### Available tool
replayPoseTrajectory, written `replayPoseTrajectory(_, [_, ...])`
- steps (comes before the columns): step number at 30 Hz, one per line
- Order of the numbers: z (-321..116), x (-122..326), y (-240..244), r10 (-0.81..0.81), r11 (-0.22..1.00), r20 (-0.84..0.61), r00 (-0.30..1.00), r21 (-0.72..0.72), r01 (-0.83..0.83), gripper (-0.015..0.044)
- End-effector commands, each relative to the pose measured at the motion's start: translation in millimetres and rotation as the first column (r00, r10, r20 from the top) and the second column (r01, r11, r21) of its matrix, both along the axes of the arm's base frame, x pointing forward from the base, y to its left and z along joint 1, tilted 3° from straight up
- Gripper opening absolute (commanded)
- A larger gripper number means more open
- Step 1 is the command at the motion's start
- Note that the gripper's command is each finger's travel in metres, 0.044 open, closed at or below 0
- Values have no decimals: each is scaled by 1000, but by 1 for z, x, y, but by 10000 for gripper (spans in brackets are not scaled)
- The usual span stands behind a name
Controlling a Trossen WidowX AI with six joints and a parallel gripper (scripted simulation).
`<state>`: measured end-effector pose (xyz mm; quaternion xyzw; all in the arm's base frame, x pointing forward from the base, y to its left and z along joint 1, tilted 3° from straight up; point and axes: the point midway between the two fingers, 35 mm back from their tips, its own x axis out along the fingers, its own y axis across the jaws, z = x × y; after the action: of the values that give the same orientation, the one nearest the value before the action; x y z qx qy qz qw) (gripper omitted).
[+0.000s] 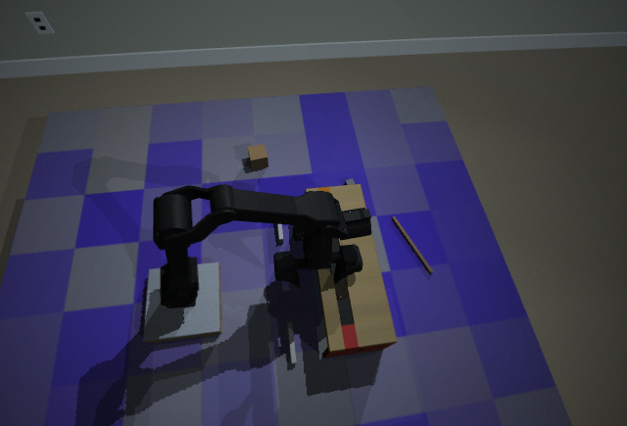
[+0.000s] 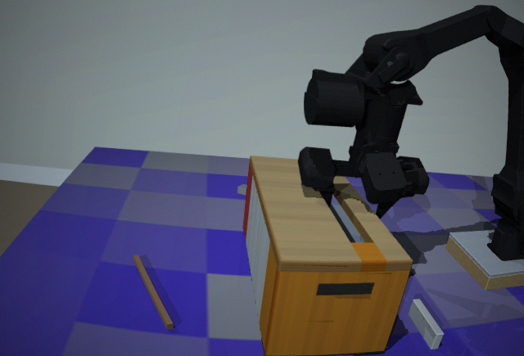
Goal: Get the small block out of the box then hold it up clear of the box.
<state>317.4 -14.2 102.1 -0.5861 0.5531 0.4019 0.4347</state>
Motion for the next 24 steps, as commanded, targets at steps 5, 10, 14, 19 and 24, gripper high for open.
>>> replayPoseTrajectory(5, [-1, -3, 11, 5, 1000, -4, 1000, -2, -5, 400])
replayPoseTrajectory(10, [-1, -3, 11, 5, 1000, -4, 1000, -3, -5, 400])
replayPoseTrajectory(14, [-1, -3, 7, 5, 1000, -4, 1000, -3, -5, 400])
replayPoseTrajectory(19, [-1, -3, 2, 5, 1000, -4, 1000, -3, -5, 400])
replayPoseTrajectory(24, [-2, -2, -3, 5, 1000, -4, 1000, -4, -5, 400])
